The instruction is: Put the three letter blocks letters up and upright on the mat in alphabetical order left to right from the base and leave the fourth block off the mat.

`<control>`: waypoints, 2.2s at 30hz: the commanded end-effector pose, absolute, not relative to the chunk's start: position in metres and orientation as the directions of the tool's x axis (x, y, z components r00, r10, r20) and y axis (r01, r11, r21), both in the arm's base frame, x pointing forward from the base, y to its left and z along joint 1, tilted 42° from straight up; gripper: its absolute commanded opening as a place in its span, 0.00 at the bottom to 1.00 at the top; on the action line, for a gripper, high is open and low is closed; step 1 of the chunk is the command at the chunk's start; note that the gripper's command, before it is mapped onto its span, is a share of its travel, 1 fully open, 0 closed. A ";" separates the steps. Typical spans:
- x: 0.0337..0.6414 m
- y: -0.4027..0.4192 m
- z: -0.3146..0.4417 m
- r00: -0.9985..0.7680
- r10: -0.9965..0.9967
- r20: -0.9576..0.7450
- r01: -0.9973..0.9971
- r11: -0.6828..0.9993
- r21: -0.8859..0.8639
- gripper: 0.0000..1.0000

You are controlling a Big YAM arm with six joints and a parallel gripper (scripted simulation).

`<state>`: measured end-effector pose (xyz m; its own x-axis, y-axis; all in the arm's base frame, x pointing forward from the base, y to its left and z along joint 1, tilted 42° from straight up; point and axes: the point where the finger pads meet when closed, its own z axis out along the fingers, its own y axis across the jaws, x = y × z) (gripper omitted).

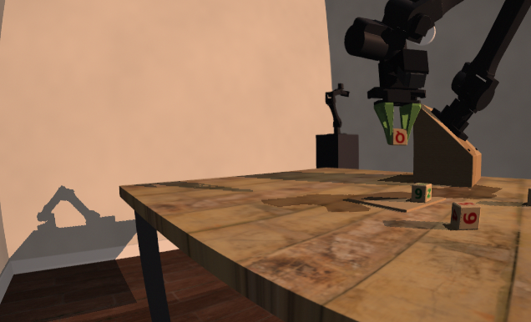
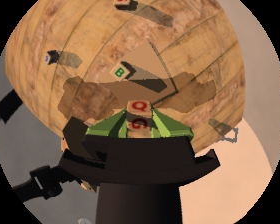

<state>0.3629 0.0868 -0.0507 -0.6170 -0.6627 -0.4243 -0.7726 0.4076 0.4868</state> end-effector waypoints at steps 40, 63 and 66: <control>0.353 0.155 -0.117 0.094 -0.738 -0.669 -0.986 -0.164 0.042 0.26; 0.355 0.155 -0.118 0.091 -0.738 -0.668 -0.987 -0.156 0.038 0.26; 0.355 0.155 -0.118 0.091 -0.738 -0.668 -0.987 -0.156 0.038 0.26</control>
<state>0.3570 0.1537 -0.1176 0.1007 -0.7392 -0.6659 -0.9862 -0.1624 0.0312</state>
